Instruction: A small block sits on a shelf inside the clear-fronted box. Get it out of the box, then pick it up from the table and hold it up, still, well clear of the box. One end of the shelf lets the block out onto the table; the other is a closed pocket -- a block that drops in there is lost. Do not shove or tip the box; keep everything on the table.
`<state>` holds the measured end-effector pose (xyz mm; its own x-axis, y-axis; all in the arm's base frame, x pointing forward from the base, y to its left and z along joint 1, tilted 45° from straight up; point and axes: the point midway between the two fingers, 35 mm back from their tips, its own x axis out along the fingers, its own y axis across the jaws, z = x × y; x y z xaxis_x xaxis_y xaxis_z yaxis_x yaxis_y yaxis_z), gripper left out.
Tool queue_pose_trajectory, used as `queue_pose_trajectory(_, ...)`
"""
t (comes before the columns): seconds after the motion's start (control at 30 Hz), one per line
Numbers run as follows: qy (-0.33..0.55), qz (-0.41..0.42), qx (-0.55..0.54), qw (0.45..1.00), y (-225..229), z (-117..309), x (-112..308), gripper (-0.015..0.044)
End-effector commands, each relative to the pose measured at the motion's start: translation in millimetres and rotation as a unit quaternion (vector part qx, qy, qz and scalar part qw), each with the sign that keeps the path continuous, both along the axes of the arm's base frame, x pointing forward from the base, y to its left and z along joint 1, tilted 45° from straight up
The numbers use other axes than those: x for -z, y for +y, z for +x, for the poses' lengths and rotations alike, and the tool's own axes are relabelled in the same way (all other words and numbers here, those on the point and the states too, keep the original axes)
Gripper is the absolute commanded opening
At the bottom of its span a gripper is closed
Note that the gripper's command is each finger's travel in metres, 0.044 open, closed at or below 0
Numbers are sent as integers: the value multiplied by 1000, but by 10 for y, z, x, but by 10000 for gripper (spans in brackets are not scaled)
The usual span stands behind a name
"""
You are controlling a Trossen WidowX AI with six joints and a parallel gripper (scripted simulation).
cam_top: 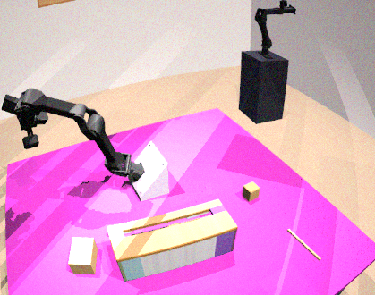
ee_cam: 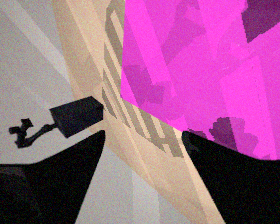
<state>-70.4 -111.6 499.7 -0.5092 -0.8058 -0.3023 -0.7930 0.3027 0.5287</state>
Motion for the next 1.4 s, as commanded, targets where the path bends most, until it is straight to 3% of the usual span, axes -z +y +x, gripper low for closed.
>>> queue_pose_trajectory(0.0,0,1,-2,1000,-6,1,2,400)
queue_pose_trajectory(0.33,30,68,-156,985,-567,215,192,400)
queue_pose_trajectory(0.7,112,152,-387,903,-1214,1085,586,400)
queue_pose_trajectory(1.03,224,204,-582,755,-1245,2308,1086,400)
queue_pose_trajectory(1.37,362,228,-725,540,-482,3461,1721,400)
